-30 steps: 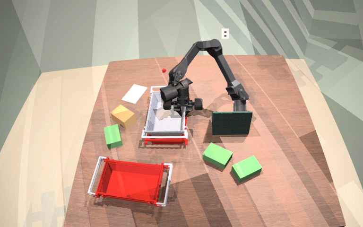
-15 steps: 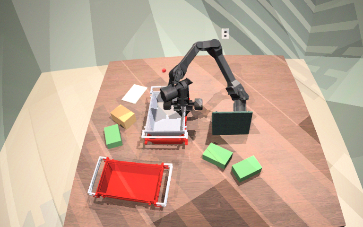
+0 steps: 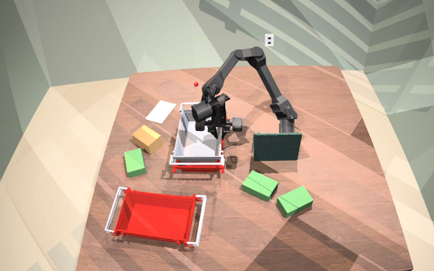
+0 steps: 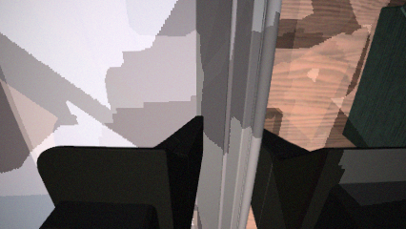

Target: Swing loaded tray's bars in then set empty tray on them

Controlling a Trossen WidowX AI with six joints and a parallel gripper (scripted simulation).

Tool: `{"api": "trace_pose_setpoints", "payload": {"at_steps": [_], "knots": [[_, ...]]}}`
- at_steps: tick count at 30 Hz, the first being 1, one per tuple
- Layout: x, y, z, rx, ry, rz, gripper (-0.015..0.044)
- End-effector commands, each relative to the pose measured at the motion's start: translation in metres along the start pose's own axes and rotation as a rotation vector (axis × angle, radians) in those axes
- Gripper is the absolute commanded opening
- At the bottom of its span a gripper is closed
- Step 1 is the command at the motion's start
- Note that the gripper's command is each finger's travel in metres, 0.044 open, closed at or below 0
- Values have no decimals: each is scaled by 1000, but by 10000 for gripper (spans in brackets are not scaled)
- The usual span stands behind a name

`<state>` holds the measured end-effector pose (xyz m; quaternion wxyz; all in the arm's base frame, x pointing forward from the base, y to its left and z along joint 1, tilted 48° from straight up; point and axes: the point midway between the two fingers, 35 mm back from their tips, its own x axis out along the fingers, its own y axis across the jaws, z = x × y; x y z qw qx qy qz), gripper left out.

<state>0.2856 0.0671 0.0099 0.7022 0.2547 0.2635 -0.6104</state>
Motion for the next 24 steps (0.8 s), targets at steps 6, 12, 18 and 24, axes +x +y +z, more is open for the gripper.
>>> {"api": "trace_pose_setpoints", "payload": {"at_steps": [6,12,18,24], "knots": [[6,-3,5,7,-6,-26,0],[4,-2,3,5,-5,-18,0],[6,-3,5,7,-6,-26,0],[6,-3,5,7,-6,-26,73]]}}
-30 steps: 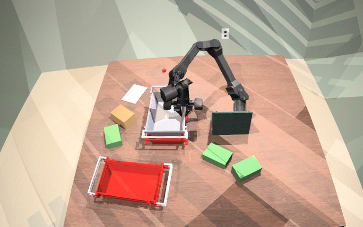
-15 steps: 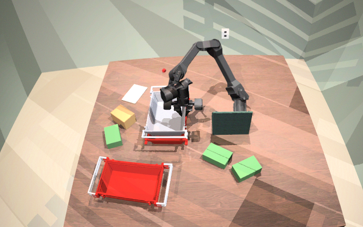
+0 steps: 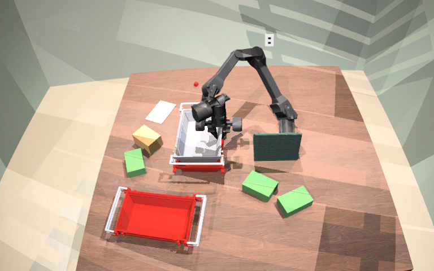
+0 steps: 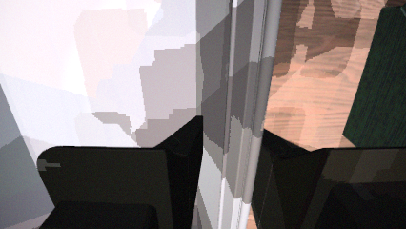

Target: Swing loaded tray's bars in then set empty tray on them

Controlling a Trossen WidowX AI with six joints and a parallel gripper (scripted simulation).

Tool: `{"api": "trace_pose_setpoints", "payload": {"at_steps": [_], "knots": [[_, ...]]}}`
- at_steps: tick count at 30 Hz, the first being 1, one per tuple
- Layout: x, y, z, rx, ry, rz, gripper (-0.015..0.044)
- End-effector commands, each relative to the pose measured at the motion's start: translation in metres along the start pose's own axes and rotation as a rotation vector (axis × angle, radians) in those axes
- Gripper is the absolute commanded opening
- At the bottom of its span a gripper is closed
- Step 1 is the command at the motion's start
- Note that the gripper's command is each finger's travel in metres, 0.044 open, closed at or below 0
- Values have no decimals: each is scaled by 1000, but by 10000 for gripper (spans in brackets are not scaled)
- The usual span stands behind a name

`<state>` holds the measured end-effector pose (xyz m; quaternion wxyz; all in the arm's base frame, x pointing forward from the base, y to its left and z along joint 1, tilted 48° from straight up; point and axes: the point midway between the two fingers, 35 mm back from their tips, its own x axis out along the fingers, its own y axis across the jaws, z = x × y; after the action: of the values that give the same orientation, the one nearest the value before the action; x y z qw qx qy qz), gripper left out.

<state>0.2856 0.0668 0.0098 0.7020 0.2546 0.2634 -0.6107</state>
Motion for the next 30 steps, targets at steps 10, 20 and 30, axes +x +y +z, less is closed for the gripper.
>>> {"api": "trace_pose_setpoints", "payload": {"at_steps": [10,20,30], "knots": [[6,-3,4,7,-6,-25,220],[6,-3,4,7,-6,-25,367],[5,-2,4,5,-6,-21,440]]}}
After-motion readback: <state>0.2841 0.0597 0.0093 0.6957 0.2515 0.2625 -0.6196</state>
